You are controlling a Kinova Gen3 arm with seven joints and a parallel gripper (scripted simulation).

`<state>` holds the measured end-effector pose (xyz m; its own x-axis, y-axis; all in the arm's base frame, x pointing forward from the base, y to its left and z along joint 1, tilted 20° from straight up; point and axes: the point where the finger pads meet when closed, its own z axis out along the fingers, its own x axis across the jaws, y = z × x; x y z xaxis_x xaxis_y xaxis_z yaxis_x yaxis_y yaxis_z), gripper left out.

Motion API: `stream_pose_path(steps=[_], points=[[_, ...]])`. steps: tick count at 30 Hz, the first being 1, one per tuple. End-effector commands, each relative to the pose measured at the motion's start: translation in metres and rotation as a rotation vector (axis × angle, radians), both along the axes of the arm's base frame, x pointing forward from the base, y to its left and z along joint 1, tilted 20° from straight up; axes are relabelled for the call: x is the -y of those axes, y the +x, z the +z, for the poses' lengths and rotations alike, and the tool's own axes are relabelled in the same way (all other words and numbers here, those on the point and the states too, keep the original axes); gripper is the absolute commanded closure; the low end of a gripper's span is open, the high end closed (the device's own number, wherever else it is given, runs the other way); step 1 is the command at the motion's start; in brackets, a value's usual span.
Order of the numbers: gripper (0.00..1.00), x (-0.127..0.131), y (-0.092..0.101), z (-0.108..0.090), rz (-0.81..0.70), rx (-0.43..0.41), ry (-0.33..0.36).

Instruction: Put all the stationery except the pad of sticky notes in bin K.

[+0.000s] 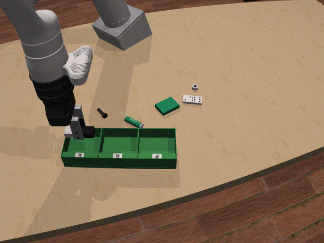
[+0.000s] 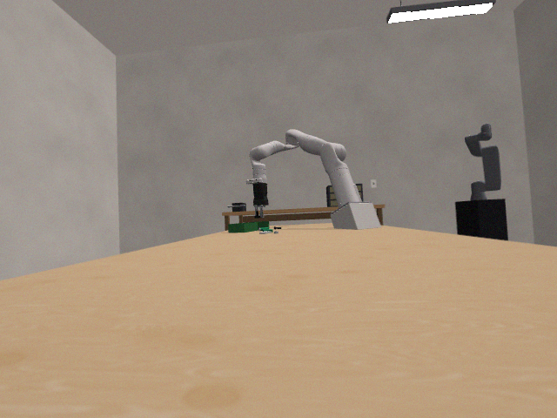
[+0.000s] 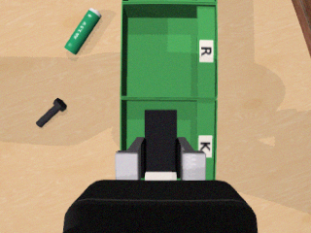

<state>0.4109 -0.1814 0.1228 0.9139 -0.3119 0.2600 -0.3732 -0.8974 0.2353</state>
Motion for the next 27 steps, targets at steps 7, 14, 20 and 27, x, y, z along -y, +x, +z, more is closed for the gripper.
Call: stream_pose_path(steps=[7, 14, 20, 27], points=[[0.55, 0.0011, 0.0001, 0.0004, -0.008, 0.003, 0.002], [0.55, -0.0001, -0.0005, -0.0001, -0.008, 0.003, 0.002], [0.55, -0.0004, -0.0006, -0.0002, -0.008, 0.003, 0.002], [0.55, 0.0013, 0.0004, -0.0059, -0.008, 0.003, 0.002]])
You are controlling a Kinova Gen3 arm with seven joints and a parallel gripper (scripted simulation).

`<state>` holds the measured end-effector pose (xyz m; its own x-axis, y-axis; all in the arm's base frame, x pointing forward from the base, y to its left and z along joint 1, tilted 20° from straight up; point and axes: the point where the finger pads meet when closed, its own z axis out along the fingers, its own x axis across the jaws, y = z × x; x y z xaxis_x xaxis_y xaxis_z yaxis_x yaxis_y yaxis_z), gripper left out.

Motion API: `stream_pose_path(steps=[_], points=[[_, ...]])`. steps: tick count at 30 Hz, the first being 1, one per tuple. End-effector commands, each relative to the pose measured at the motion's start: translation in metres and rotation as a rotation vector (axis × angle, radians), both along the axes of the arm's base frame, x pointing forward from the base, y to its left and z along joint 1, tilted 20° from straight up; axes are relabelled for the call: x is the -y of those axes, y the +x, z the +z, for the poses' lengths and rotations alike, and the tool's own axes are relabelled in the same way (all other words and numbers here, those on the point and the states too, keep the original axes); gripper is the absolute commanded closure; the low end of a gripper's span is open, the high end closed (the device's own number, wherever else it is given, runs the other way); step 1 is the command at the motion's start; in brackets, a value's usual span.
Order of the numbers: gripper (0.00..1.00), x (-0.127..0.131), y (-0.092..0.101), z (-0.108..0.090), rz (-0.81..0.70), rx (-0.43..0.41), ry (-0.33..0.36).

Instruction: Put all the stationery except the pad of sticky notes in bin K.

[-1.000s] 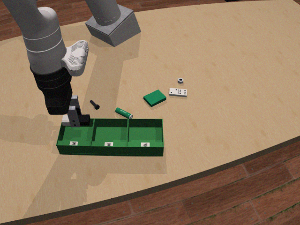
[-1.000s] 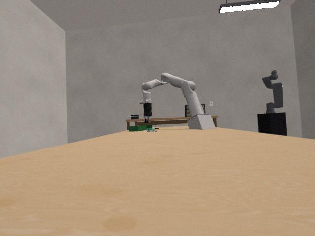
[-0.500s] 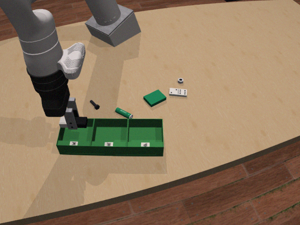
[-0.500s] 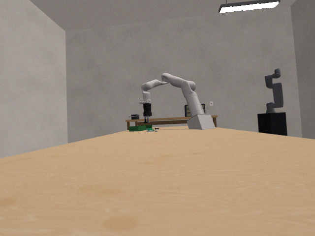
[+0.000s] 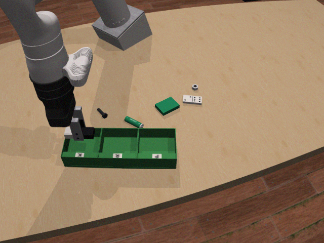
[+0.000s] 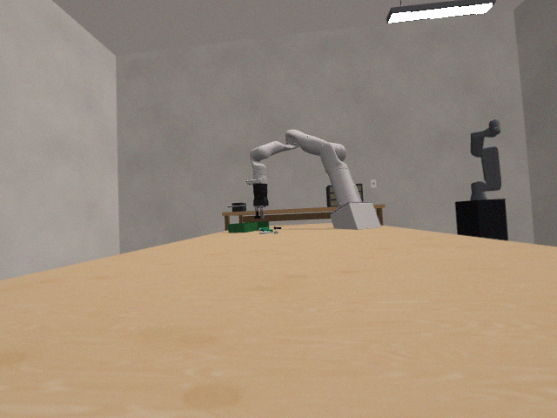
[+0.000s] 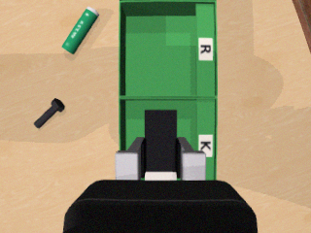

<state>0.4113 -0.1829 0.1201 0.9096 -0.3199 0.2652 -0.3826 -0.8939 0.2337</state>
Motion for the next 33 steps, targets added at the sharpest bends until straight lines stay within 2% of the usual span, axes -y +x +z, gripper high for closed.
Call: stream_pose_path(steps=[1, 21, 33], points=[[0.55, 0.000, 0.000, -0.005, 0.001, -0.002, 0.002], [0.55, 0.012, 0.006, -0.039, 0.001, -0.002, 0.002], [0.55, 0.011, 0.006, -0.040, 0.001, -0.002, 0.002]])
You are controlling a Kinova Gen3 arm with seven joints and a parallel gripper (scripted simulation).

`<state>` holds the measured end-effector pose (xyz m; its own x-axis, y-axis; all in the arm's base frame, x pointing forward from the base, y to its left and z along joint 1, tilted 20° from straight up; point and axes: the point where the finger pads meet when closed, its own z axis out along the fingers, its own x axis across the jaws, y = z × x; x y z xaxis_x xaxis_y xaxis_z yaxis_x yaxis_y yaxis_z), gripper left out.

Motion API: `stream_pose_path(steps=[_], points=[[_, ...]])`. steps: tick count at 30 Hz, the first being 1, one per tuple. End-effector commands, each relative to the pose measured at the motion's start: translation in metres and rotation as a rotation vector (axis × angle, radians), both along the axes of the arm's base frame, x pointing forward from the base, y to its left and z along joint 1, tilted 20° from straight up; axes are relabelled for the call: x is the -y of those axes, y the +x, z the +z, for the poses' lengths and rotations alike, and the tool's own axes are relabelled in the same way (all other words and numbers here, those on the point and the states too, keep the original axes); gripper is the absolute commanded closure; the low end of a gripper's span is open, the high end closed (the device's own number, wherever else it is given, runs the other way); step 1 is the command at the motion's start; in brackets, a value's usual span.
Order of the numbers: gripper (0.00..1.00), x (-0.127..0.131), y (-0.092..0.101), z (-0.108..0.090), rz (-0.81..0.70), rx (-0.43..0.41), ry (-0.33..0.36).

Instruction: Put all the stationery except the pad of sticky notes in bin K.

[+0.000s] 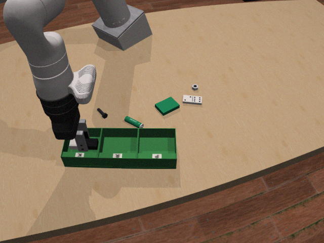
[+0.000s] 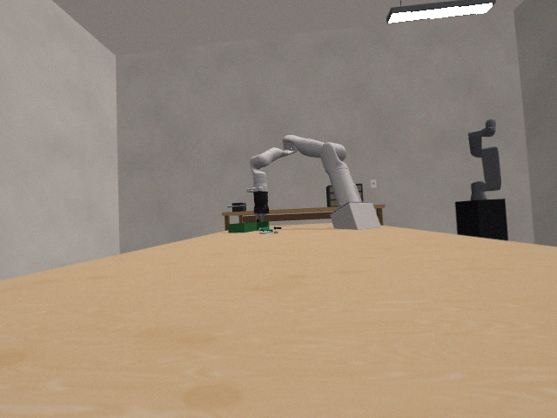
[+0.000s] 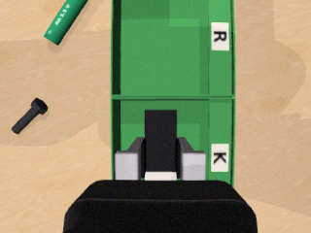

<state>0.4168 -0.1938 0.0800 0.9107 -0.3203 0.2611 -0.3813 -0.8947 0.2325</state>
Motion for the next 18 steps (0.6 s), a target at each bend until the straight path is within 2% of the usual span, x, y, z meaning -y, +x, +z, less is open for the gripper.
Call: stream_pose_path(steps=[1, 2, 3, 18], points=[[0.55, -0.0002, 0.0005, 0.0006, 0.001, 0.001, -0.001], [0.55, -0.0001, 0.0004, 0.0007, 0.001, 0.001, -0.001], [0.38, -0.0001, 0.0005, 0.0007, 0.001, 0.001, -0.001], [0.38, -0.0001, 0.0005, 0.0007, 0.001, 0.001, -0.001]])
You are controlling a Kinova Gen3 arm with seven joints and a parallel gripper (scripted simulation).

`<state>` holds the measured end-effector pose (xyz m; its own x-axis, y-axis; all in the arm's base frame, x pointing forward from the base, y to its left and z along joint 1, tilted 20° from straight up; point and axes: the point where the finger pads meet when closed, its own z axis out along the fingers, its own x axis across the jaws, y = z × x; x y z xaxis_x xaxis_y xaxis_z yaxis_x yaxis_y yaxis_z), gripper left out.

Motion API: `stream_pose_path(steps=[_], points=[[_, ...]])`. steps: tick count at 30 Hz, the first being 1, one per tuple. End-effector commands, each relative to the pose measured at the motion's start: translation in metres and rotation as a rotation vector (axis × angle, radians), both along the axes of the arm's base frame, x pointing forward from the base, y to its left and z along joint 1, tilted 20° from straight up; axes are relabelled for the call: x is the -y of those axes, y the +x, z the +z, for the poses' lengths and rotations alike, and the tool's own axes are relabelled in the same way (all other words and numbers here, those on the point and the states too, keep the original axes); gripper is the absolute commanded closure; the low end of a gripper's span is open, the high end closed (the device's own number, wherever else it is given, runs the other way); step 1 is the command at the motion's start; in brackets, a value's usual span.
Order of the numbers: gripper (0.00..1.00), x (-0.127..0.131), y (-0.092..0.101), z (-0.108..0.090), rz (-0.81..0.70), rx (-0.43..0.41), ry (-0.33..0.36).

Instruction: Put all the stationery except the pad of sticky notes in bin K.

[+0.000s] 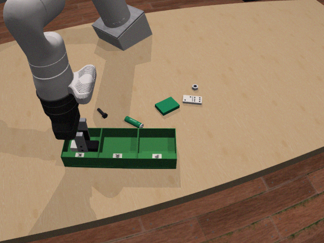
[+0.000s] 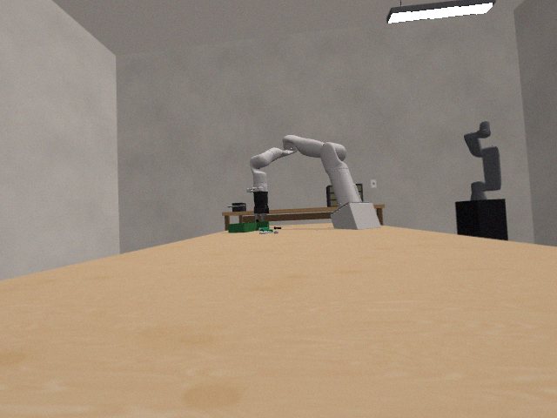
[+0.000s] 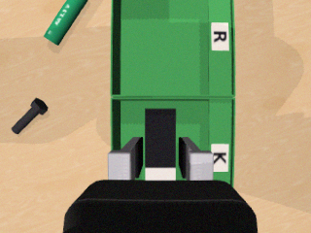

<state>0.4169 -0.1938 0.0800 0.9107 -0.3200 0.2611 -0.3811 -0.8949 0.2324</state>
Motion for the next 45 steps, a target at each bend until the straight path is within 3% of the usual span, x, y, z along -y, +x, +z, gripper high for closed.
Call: stream_pose_path(steps=[1, 26, 30, 42, 43, 45], points=[[0.38, 0.000, 0.000, 0.001, 0.001, 0.001, -0.001], [0.38, -0.008, -0.004, 0.026, 0.001, 0.001, -0.001], [0.38, -0.014, -0.007, 0.042, 0.001, 0.001, -0.001], [0.38, -0.013, -0.007, 0.042, 0.001, 0.001, -0.001], [0.00, -0.014, -0.007, 0.046, 0.001, 0.001, -0.001], [0.00, -0.017, -0.009, 0.054, 0.001, 0.001, -0.001]])
